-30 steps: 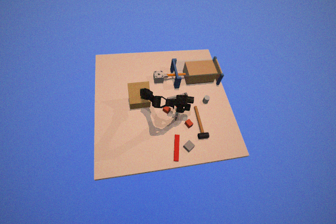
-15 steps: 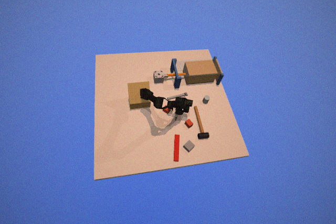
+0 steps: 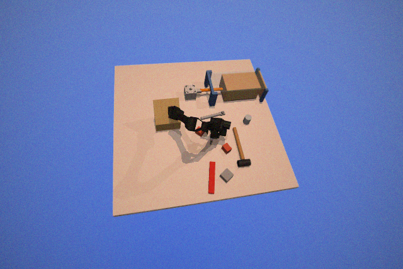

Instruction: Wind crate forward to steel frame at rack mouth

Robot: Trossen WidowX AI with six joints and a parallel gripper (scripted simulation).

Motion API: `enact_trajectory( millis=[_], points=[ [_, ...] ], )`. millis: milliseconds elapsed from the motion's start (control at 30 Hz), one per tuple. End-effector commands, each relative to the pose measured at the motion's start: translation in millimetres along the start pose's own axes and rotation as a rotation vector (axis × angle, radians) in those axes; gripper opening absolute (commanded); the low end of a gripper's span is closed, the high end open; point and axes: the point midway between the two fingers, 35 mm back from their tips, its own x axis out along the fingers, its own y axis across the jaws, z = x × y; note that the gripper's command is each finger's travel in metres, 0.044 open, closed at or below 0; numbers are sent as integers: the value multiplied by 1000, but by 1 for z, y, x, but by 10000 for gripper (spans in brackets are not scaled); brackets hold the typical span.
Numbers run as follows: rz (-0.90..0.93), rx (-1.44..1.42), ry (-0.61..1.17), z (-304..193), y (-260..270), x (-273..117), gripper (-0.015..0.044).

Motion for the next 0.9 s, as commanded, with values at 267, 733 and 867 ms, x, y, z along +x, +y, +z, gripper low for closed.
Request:
enact_trajectory(
  millis=[267,733,867],
  points=[
    [1,1,0,0,0,-1,118],
    [1,1,0,0,0,-1,0],
    [-12,0,-4,-4,2,-24,0]
  ],
)
